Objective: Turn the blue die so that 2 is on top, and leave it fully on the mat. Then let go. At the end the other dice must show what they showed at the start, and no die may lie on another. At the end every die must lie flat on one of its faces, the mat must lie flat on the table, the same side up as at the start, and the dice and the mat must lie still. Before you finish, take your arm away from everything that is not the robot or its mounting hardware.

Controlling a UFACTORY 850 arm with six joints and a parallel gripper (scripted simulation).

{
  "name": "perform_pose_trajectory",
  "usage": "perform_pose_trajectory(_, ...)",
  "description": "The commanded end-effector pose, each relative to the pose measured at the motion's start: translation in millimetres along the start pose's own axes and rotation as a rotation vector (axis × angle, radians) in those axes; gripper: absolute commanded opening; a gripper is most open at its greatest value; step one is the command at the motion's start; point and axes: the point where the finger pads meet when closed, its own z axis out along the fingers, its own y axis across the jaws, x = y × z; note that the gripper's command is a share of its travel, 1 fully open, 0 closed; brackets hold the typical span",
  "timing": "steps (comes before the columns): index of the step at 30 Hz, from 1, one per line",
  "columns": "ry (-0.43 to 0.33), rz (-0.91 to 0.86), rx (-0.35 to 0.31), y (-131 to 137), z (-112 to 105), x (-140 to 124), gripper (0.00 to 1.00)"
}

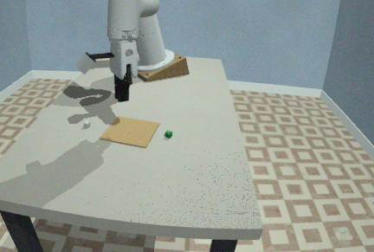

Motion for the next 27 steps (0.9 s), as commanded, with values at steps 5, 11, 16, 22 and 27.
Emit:
perform_pose_trajectory(5, -0.034, -0.263, -0.011, -14.2, 0.2, -2.7, 0.11)
perform_pose_trajectory(11, -0.035, -0.379, -0.009, -20.3, 0.6, -4.4, 0.11)
perform_pose_trajectory(16, -0.036, -0.441, -0.008, -23.6, 0.8, -5.3, 0.11)
perform_pose_trajectory(22, -0.035, -0.448, -0.008, -23.9, 0.8, -5.4, 0.11)
perform_pose_trajectory(27, -0.027, -0.447, -0.008, -23.5, 0.8, -5.2, 0.11)
